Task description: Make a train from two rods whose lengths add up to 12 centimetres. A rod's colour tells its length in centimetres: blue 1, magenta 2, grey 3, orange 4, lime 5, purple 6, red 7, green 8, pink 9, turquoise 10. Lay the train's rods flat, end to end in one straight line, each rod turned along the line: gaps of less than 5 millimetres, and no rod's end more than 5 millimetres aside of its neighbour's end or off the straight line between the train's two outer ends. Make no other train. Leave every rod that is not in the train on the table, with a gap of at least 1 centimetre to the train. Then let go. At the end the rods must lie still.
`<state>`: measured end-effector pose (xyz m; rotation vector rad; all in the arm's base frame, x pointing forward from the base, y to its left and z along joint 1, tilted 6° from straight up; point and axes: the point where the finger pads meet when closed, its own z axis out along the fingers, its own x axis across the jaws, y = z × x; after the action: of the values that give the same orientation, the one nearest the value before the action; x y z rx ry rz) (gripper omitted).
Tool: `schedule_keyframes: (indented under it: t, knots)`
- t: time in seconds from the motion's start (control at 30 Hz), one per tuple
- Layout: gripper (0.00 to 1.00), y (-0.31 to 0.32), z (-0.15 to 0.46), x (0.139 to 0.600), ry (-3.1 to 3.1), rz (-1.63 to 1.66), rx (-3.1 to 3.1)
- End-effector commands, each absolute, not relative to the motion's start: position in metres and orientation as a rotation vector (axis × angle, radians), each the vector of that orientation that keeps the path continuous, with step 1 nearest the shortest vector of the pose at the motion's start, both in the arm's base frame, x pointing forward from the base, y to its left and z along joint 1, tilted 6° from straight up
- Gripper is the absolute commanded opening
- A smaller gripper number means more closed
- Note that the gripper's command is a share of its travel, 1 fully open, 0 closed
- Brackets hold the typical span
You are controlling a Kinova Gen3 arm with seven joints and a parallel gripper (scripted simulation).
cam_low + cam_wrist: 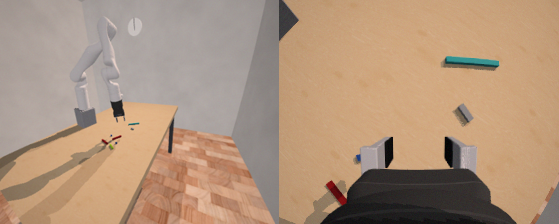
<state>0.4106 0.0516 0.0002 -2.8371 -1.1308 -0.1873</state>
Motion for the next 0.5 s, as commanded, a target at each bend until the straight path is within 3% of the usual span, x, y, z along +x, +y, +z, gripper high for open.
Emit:
schedule_keyframes:
  t: [0.0,0.47]
  knots:
    - [1.0,0.05,-0.001,0.411,-1.125,-0.185,-2.839]
    - [1.0,0.013,-0.011,0.418,-0.926,-0.182,-2.93]
